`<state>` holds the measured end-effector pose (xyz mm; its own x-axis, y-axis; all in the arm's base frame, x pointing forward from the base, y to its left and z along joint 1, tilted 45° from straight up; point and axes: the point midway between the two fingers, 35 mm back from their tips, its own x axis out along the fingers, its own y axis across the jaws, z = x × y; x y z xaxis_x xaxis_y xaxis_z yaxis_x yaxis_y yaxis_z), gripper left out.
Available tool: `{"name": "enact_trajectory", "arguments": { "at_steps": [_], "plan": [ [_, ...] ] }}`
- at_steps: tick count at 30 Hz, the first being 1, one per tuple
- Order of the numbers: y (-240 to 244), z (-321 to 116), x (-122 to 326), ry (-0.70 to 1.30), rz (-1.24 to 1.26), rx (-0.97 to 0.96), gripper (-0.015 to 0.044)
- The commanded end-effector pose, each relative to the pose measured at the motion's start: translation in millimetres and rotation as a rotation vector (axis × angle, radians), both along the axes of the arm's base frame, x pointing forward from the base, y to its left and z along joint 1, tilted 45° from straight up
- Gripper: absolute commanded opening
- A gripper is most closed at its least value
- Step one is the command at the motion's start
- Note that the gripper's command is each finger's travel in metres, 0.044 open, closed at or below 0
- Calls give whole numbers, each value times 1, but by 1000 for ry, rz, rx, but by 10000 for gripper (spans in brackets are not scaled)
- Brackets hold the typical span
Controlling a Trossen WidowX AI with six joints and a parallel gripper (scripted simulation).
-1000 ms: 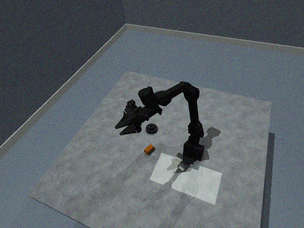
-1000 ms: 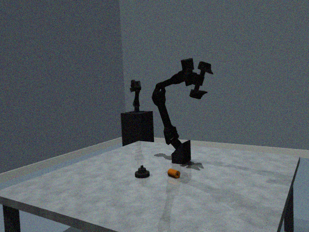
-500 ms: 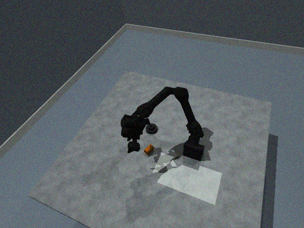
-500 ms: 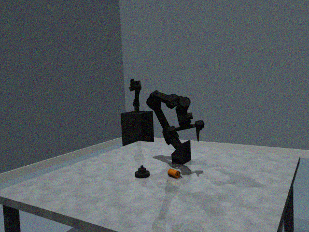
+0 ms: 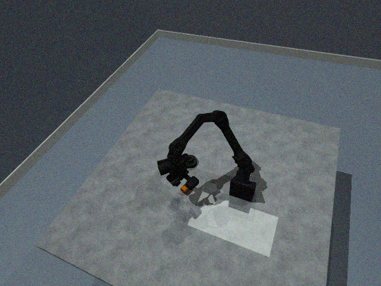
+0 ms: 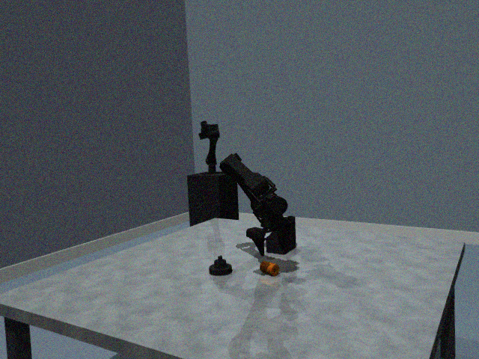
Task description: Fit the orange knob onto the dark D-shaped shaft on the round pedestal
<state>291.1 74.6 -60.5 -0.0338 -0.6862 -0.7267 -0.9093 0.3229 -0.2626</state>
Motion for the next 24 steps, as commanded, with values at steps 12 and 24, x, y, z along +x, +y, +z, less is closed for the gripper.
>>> {"name": "enact_trajectory", "arguments": {
  "at_steps": [12, 24],
  "plan": [
    [-20, -17, -3, 23, 22, -12, 440],
    [-33, -31, -3, 20, 18, -12, 440]
  ]
}}
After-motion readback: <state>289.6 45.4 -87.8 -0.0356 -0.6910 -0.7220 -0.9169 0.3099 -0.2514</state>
